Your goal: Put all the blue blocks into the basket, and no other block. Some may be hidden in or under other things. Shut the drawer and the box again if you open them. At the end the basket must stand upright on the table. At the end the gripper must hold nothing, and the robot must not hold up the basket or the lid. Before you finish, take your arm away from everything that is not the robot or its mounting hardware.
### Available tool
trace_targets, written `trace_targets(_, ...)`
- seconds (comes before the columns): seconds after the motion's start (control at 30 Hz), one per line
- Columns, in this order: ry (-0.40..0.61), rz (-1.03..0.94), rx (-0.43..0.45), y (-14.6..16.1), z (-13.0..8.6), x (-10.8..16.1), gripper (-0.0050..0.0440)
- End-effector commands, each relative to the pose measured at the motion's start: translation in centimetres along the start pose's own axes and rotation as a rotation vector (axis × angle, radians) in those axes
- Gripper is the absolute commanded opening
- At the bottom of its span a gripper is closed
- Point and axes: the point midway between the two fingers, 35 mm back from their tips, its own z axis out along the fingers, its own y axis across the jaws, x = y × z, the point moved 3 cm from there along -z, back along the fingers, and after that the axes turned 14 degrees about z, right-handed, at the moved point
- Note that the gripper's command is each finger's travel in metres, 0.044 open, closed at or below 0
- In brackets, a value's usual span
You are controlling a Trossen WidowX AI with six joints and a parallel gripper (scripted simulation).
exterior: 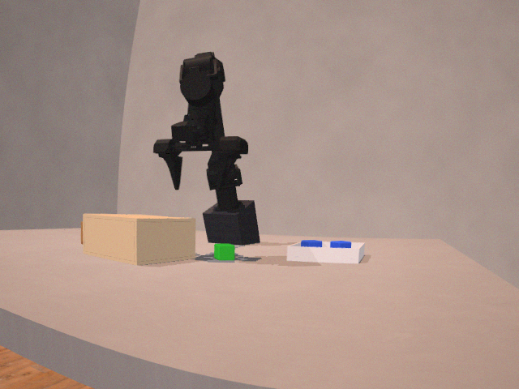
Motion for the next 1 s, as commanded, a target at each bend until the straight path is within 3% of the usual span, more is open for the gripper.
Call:
trace_targets(0.0,-0.004,0.024,-0.007,-3.6,-0.2,-1.3,0.0440)
trace_targets(0.17,-0.003,0.291,-0.007,-8.5,-0.2,-1.9,0.0440)
trace_targets(0.23,-0.003,0.291,-0.007,-8.5,-0.2,-1.9,0.0440)
trace_targets(0.3,-0.003,0.398,-0.008,-10.5,-0.1,-2.0,0.0440)
trace_targets(0.57,-0.003,0.398,-0.008,-18.3,-0.1,-2.3,0.0440)
trace_targets(0.73,-0.002,0.731,-0.008,-23.0,-0.1,-0.6,0.0440)
trace_targets(0.8,-0.002,0.731,-0.008,-23.0,-0.1,-0.6,0.0440)
trace_targets(0.97,-0.002,0.772,-0.008,-27.7,0.0,1.2,0.0440)
